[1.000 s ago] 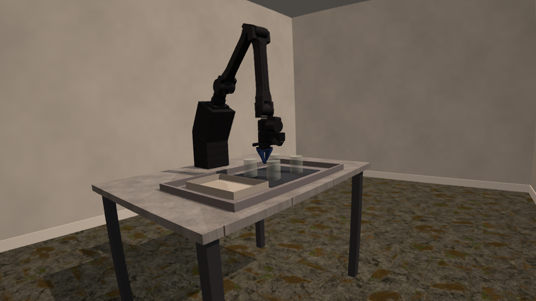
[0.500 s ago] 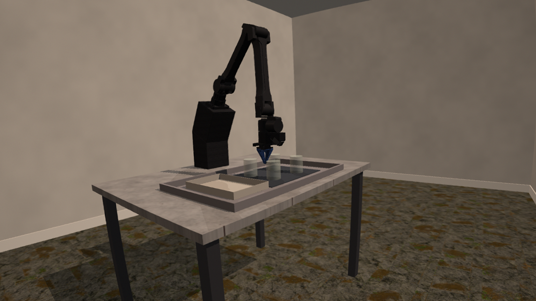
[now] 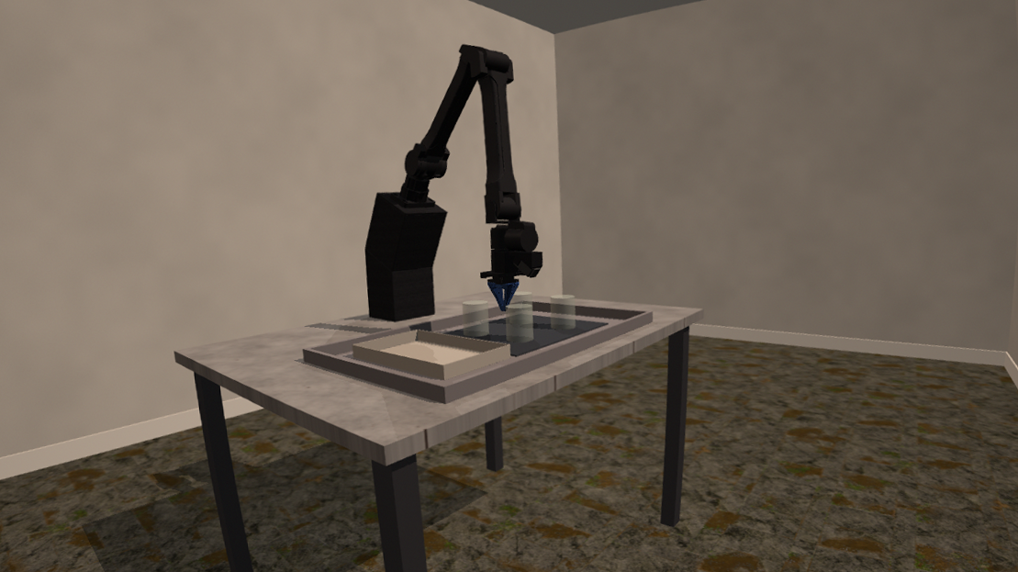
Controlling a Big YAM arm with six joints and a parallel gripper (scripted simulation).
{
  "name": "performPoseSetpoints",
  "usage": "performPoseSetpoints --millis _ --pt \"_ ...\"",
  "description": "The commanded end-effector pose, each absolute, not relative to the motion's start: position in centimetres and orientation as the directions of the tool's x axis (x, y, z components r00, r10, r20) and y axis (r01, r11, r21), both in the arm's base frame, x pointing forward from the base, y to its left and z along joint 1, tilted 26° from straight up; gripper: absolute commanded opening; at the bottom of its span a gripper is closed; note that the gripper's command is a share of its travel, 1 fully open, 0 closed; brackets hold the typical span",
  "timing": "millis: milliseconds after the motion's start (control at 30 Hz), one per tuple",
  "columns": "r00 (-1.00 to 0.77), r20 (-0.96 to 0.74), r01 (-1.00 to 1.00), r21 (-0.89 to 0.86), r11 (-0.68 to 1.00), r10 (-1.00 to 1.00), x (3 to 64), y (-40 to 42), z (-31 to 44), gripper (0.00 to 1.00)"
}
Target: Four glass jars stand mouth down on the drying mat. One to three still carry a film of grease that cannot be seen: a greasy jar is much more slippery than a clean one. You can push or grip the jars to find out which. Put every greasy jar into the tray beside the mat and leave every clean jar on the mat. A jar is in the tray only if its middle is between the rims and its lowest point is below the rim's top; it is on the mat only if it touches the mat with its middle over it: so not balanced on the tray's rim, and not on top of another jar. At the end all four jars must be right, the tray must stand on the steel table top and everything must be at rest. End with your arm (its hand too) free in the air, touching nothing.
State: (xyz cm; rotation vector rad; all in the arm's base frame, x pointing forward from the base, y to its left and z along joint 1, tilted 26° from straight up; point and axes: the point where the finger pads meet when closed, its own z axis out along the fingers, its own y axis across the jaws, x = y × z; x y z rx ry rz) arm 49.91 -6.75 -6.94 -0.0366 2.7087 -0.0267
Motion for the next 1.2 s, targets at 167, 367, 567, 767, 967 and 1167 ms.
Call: performPoseSetpoints --millis 167,367,567,767,967,1167 --pt "-0.900 -0.434 -0.026 -0.027 0.999 -0.035 50.89 -6.42 -5.99 0.00" --pt "-0.900 -0.434 -0.026 -0.027 0.999 -0.035 50.97 -6.42 -5.95 0.00" --pt "-0.900 -0.434 -0.026 -0.027 0.999 -0.035 51.01 -6.42 -5.93 0.00" --pt "-0.900 -0.434 -0.026 -0.027 0.999 -0.035 51.09 -6.41 -5.90 0.00" --pt "-0.900 -0.434 -0.026 -0.027 0.999 -0.035 51.16 -6.41 -5.86 0.00" --pt "-0.900 -0.434 -0.026 -0.027 0.999 -0.035 51.21 -6.41 -5.84 0.00"
